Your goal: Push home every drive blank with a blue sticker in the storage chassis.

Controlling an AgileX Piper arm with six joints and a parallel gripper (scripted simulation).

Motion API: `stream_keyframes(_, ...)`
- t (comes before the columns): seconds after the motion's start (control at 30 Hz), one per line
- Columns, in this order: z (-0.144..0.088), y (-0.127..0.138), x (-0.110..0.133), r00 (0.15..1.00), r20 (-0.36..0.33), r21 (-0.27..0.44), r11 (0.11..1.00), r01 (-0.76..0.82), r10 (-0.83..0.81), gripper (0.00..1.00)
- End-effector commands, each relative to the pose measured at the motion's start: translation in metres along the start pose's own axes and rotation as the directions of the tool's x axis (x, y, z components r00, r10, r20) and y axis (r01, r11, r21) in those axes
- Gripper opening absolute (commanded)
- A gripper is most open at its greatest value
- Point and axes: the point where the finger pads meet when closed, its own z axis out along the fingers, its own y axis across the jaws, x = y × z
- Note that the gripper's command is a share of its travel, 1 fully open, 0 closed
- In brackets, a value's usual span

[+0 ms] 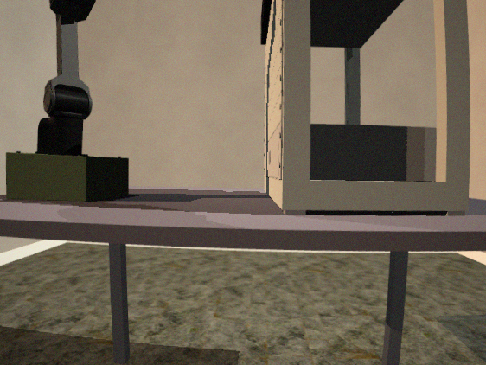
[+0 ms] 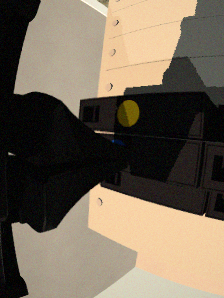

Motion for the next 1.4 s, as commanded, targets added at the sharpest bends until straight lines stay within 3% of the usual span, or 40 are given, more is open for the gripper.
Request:
stream_keyframes(0.0,0.000,-0.001,0.001,1.000,-0.001,0.001,1.000,0.001,-0.001,0.00)
stream_keyframes(1.37,0.020,0.000,0.001,1.000,-0.001,0.001,1.000,0.001,-0.001,0.00)
